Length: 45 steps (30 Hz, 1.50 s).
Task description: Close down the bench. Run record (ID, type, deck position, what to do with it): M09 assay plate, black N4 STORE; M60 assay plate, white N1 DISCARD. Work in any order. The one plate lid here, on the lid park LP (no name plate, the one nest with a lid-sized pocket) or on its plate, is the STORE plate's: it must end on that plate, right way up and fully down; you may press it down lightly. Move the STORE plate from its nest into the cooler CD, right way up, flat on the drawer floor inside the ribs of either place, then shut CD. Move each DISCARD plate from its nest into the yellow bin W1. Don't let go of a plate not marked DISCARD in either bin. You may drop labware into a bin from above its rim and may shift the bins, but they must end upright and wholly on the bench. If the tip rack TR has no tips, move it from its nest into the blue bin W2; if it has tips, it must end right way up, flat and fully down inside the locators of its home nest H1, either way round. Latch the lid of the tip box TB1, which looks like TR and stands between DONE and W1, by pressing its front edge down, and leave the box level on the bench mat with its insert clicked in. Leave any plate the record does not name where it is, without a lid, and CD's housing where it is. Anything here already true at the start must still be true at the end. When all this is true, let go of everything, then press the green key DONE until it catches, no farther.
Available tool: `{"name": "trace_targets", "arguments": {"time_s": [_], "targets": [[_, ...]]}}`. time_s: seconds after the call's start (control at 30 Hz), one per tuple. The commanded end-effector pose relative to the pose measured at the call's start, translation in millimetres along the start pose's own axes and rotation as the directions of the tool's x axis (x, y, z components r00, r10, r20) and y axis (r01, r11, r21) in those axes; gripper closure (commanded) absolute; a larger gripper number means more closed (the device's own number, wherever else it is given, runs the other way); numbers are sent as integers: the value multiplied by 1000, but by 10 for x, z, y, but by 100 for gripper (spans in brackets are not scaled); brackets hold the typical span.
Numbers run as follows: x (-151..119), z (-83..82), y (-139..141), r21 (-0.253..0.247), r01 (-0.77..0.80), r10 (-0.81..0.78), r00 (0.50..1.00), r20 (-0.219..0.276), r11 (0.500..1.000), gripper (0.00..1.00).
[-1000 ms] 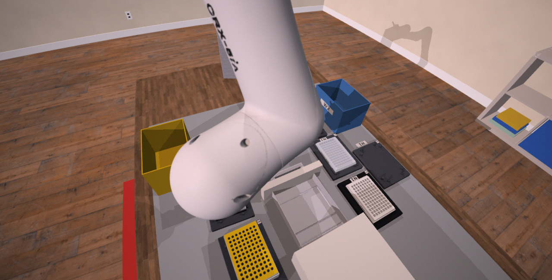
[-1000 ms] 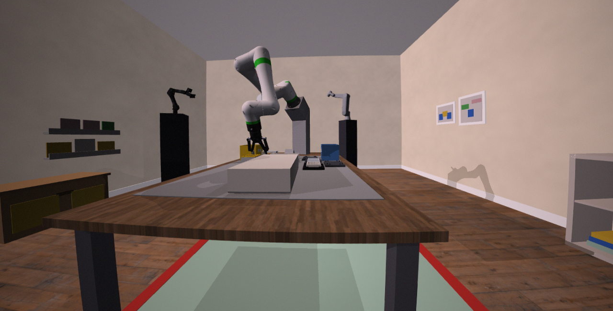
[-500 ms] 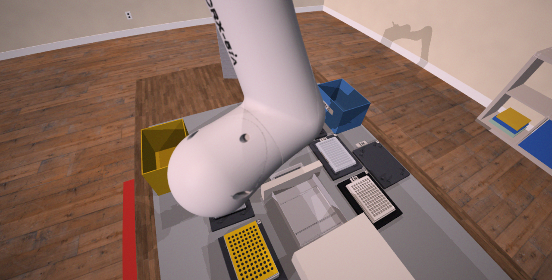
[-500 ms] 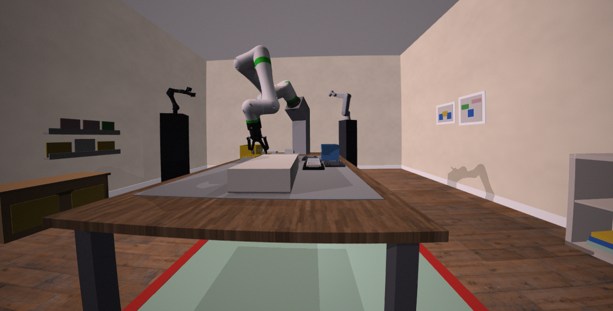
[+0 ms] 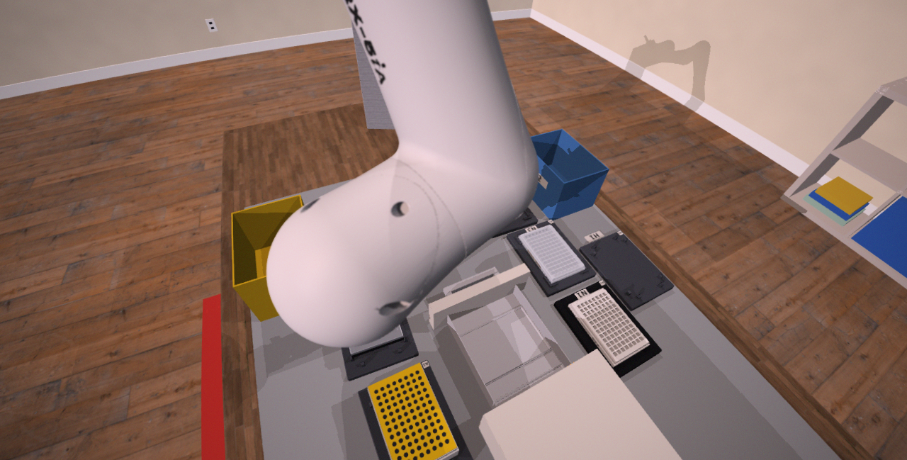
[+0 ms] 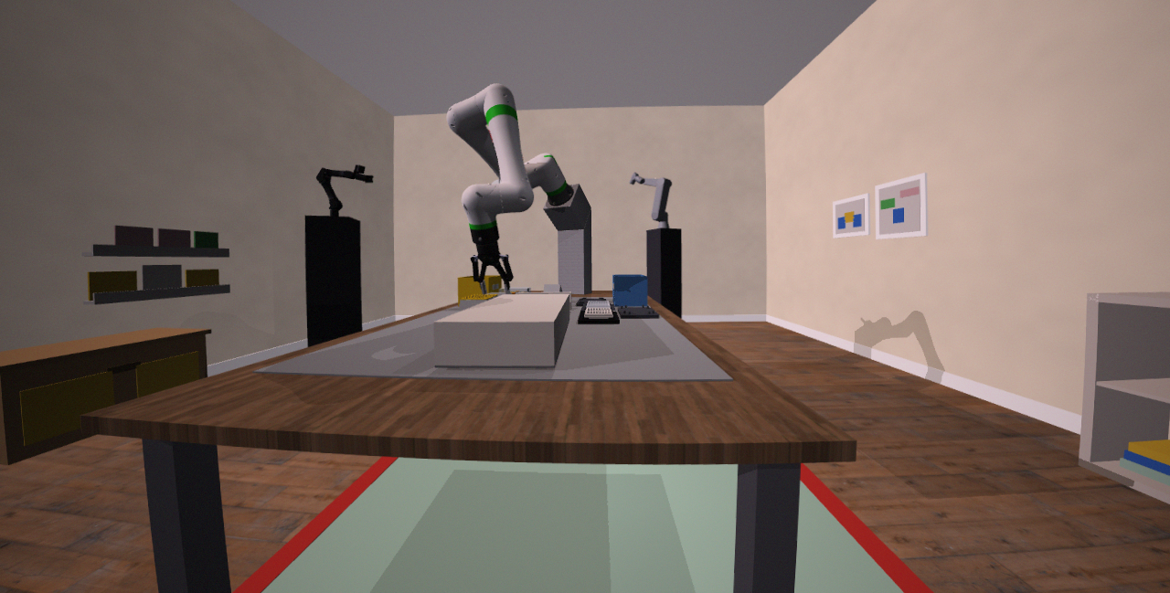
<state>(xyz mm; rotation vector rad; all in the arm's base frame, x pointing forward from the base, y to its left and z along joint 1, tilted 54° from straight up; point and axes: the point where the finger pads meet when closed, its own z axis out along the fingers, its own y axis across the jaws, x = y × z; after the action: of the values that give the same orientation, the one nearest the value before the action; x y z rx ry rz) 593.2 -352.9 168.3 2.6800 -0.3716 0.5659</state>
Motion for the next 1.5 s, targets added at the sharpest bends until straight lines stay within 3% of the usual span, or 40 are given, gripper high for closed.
{"name": "trace_targets", "arguments": {"time_s": [0.0, 1.47], "targets": [[-22, -51, 0, 0, 0, 0, 1000, 0, 1000, 100], [-236, -510, 0, 0, 0, 0, 1000, 0, 1000, 100]]}}
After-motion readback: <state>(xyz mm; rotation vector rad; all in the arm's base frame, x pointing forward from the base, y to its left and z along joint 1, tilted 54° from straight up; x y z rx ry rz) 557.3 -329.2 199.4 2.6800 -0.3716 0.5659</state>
